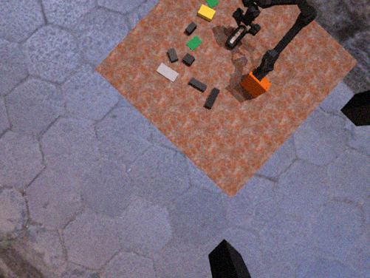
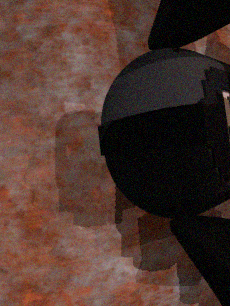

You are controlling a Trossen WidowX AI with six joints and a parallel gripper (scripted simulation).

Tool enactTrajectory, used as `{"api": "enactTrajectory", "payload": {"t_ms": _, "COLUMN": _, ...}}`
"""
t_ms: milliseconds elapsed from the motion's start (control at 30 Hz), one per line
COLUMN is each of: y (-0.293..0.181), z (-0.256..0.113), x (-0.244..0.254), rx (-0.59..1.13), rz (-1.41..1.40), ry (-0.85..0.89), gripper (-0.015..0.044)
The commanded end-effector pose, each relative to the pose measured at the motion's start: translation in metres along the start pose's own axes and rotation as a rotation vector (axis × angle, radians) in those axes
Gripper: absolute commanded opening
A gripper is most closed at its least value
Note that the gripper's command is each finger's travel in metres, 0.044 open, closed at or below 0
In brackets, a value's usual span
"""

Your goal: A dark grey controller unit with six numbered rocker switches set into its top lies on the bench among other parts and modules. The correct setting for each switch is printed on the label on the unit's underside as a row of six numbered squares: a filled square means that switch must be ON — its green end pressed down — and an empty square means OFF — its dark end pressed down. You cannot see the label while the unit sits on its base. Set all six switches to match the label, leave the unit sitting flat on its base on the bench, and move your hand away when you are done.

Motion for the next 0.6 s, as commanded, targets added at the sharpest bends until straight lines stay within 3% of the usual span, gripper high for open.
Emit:
{"api": "enactTrajectory", "payload": {"t_ms": 0, "y": -0.003, "z": -0.005, "x": 0.001, "rx": 0.001, "rz": -0.001, "ry": 0.005, "gripper": 0.0335}}
{"api": "enactTrajectory", "payload": {"t_ms": 567, "y": -0.011, "z": -0.016, "x": 0.003, "rx": 0.002, "rz": -0.001, "ry": 0.005, "gripper": 0.0335}}
Point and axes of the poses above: the point midway between the two fingers, 35 mm back from their tips, its own z axis out along the fingers, its own x axis across the jaws, y = z × x, the point moved 10 cm from there along -z, back along the fingers, and after that the axes turned 12 degrees about -z, right-handed, at the moved point
